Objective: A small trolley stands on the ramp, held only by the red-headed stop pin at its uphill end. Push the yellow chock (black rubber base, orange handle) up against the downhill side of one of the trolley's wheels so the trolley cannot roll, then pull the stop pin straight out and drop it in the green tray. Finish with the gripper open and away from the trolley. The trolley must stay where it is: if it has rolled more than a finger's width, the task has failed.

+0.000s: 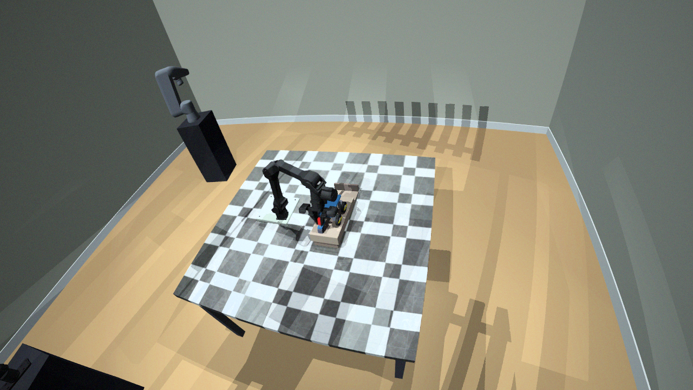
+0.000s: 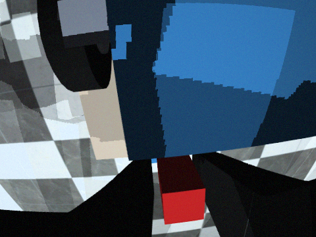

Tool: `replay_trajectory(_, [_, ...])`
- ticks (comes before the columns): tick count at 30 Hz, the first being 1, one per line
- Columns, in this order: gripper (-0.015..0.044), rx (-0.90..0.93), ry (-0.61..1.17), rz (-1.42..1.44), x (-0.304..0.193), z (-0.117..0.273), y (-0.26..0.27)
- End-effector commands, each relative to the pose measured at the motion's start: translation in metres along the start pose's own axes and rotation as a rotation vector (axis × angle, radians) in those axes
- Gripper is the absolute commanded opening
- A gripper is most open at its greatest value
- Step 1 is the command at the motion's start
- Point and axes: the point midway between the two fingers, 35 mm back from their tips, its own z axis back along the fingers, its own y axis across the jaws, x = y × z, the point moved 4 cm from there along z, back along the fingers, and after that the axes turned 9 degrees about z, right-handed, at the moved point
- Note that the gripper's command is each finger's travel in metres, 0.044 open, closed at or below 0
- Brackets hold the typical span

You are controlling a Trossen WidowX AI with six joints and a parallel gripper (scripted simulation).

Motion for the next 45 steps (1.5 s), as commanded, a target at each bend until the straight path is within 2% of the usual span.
replay_trajectory(1, [0.0045,0.0,0.0,0.0,0.0,0.001,0.0])
replay_trajectory(8, [0.0,0.0,0.0,0.0,0.0,0.001,0.0])
replay_trajectory(45, [0.0,0.001,-0.001,0.004,-0.002,0.024,0.002])
